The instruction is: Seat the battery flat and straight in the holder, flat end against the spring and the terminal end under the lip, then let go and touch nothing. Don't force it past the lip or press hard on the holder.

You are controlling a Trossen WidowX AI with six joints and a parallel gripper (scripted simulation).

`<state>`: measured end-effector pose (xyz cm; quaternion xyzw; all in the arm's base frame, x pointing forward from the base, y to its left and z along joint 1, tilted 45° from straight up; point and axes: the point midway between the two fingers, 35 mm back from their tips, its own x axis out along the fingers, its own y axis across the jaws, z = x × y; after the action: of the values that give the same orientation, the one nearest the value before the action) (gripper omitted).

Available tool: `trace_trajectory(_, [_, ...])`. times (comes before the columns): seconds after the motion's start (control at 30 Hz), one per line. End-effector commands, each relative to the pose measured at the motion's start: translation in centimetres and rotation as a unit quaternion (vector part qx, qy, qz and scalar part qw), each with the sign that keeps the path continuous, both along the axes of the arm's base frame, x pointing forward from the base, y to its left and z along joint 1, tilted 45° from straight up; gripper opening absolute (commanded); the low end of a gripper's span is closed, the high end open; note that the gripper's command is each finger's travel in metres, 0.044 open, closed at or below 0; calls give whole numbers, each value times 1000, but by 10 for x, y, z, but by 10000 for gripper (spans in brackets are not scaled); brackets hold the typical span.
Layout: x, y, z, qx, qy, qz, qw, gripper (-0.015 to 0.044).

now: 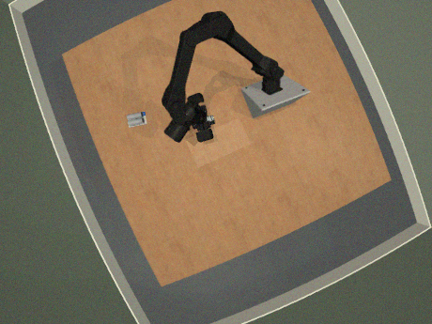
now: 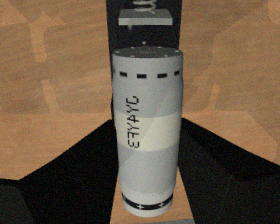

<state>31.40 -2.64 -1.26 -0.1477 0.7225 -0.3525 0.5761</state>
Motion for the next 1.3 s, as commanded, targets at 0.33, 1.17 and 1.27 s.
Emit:
trace_trajectory(0.33, [4,-5,-4,8,29,-33,999,85])
trace_trajectory(1.17, [8,-13,-10,23,84,-89,992,85])
trace_trajectory(1.27, [8,-14,-11,23,86,-91,992,85])
